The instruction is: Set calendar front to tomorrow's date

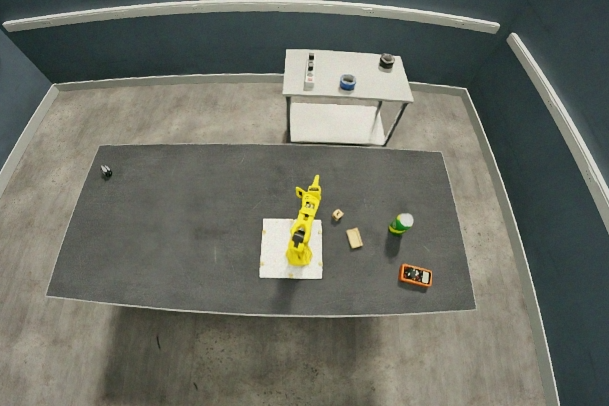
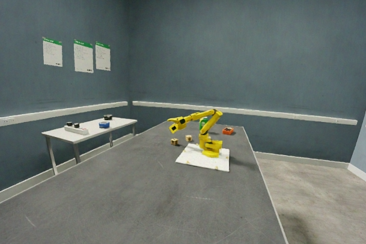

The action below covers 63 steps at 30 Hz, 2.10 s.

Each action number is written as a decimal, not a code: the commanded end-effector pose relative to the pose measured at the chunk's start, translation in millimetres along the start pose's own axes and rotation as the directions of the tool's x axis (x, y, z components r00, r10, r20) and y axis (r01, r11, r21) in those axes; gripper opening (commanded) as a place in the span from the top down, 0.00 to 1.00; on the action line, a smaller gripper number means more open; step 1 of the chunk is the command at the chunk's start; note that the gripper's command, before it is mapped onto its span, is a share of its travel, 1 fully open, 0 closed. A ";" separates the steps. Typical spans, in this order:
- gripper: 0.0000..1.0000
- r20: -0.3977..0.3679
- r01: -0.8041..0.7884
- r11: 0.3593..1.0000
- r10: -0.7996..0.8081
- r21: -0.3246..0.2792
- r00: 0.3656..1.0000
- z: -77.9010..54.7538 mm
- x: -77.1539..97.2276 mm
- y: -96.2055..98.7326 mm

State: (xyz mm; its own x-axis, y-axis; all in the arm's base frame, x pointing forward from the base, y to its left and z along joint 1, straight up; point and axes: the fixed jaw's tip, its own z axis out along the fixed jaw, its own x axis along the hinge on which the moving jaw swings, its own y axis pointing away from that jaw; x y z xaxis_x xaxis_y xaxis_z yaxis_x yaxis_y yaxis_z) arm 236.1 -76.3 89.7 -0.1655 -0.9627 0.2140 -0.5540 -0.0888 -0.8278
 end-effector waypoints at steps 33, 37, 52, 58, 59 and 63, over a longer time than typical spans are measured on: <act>0.65 0.327 0.644 0.736 -0.569 -0.206 0.755 -12.3 10.2 15.8; 0.65 0.390 0.696 0.683 -0.592 -0.222 0.705 -11.4 9.7 21.3; 0.65 0.632 0.859 0.470 -0.608 -0.202 0.481 -6.8 8.4 39.0; 0.65 0.713 0.902 0.399 -0.584 -0.165 0.388 -4.6 8.3 44.5; 0.65 0.725 0.908 0.388 -0.578 -0.159 0.374 -4.3 8.3 45.3; 0.65 0.770 0.927 0.351 -0.554 -0.130 0.317 -2.8 8.4 48.2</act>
State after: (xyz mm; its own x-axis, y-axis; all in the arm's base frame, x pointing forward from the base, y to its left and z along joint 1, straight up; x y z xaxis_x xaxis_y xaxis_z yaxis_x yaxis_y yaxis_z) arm 206.2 -85.2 58.0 0.7999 -0.5346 0.2728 -0.5402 -0.8393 -0.0610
